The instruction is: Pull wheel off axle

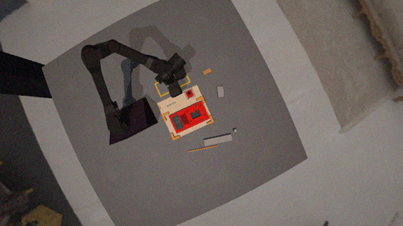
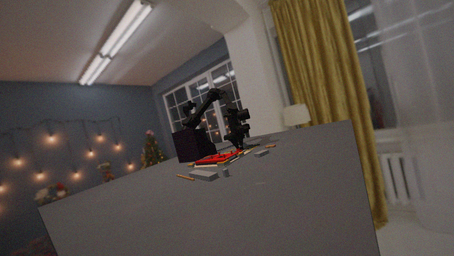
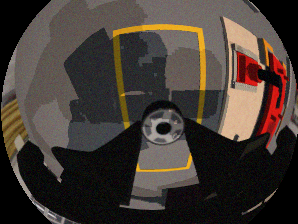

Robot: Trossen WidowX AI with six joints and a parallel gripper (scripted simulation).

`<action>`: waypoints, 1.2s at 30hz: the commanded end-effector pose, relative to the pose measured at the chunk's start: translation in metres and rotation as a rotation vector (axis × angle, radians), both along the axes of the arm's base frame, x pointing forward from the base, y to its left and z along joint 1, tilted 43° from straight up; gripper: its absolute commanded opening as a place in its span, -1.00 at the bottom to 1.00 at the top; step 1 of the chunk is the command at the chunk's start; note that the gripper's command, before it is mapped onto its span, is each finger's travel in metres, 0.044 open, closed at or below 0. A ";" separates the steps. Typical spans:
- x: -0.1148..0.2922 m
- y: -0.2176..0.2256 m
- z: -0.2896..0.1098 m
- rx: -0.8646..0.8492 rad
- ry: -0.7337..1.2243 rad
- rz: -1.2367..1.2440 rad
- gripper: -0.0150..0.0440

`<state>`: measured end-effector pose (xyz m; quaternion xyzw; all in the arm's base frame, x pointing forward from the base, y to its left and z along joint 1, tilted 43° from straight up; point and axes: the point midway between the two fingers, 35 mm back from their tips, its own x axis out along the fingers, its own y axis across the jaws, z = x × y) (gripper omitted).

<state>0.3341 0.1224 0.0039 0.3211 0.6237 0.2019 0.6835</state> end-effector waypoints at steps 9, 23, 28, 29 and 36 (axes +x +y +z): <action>0.000 -0.001 0.001 0.000 0.000 0.001 0.49; -0.021 -0.049 0.040 -0.014 0.005 -0.014 0.79; -0.073 -0.075 0.046 -0.015 0.009 -0.009 1.00; -0.084 -0.079 0.047 -0.013 0.009 -0.008 1.00; -0.100 -0.083 0.048 -0.009 0.009 -0.007 1.00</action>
